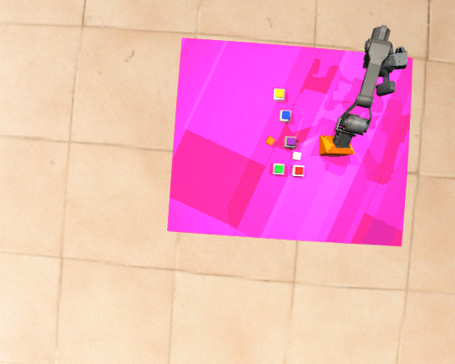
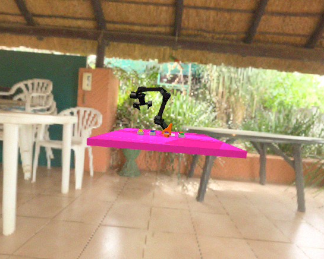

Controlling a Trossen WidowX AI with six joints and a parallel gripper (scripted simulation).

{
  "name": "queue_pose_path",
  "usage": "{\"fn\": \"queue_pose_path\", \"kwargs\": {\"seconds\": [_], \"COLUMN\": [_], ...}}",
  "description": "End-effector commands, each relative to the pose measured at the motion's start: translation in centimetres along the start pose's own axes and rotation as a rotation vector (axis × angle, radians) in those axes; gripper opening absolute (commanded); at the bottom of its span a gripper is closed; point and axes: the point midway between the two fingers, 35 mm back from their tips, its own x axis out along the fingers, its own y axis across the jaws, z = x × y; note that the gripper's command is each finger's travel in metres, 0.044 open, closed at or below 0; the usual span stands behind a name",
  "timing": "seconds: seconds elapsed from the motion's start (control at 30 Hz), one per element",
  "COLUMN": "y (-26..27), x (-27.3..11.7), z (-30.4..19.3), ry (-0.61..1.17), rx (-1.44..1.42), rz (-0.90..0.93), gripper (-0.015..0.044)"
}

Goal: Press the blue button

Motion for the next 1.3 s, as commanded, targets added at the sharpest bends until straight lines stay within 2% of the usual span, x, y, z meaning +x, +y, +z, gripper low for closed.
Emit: {"fn": "queue_pose_path", "kwargs": {"seconds": [0.0,0.3,0.63,0.97,1.27], "y": [2.7,7.3,8.4,4.0,-4.3], "x": [1.1,0.7,-3.8,-11.0,-17.3], "z": [-2.4,-9.7,-19.1,-26.8,-30.1], "ry": [0.125,0.32,0.415,0.348,0.104], "rx": [-0.23,-0.764,-1.381,-1.992,-2.489], "rz": [0.051,0.198,0.429,0.729,1.055], "gripper": [0.04,0.04,0.04,0.04,0.04]}}
